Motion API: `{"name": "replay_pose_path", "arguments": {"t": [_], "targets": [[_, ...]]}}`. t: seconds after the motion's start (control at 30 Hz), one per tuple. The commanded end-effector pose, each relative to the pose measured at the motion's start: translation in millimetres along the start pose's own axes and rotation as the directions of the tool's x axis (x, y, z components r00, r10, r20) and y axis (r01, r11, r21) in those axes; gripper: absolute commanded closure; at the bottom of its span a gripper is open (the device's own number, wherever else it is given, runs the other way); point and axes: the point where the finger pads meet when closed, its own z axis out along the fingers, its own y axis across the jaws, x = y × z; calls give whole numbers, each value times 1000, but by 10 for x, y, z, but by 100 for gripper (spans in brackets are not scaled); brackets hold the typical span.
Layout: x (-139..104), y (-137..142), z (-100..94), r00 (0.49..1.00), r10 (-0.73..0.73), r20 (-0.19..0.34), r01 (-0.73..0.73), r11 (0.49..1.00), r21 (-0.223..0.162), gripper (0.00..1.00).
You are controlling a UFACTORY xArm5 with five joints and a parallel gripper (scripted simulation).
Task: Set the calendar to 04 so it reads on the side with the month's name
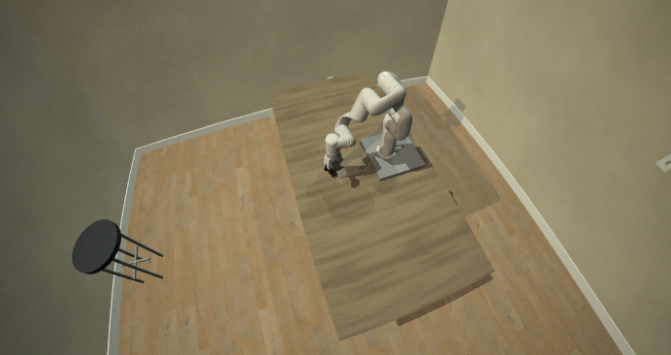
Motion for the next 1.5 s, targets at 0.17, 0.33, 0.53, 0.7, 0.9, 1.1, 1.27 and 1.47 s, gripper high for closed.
{"name": "replay_pose_path", "arguments": {"t": [0.17,0.33,0.53,0.7,0.9,1.1,1.27,1.47], "targets": [[-3,12,-9,1000,0,1,0,1000,-3,71],[-3,12,-9,1000,0,1,0,1000,-3,71],[-3,12,-9,1000,0,1,0,1000,-3,71],[-3,12,-9,1000,0,1,0,1000,-3,71],[-3,12,-9,1000,0,1,0,1000,-3,71],[-3,12,-9,1000,0,1,0,1000,-3,71],[-3,12,-9,1000,0,1,0,1000,-3,67],[-3,12,-9,1000,0,1,0,1000,-3,59]]}}
